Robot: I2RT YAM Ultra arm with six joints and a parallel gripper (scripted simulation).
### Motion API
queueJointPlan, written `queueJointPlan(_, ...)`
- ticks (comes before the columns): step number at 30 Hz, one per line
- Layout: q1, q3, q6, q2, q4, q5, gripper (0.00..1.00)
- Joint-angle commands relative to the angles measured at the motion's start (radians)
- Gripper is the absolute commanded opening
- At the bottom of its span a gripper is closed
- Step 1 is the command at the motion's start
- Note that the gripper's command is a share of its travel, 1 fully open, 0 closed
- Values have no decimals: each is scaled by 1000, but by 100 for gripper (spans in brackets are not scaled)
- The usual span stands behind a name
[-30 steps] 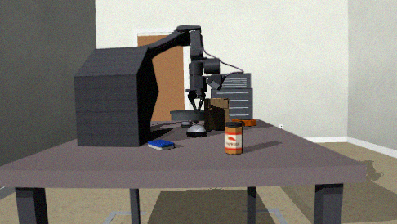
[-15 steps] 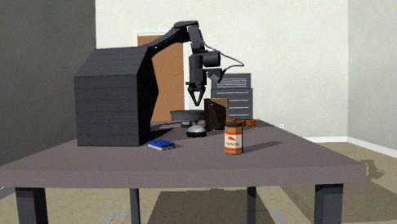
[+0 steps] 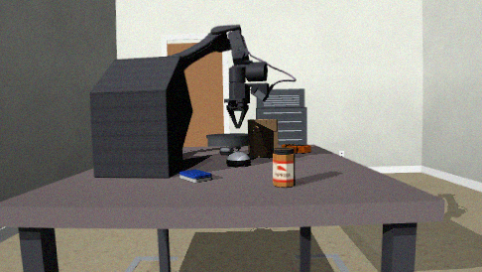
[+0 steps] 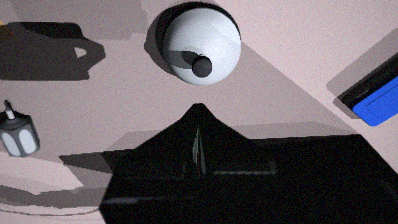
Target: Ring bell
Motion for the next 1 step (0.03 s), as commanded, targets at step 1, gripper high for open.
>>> queueJointPlan(1, -26, 31, -12, -16, -18, 15, 0)
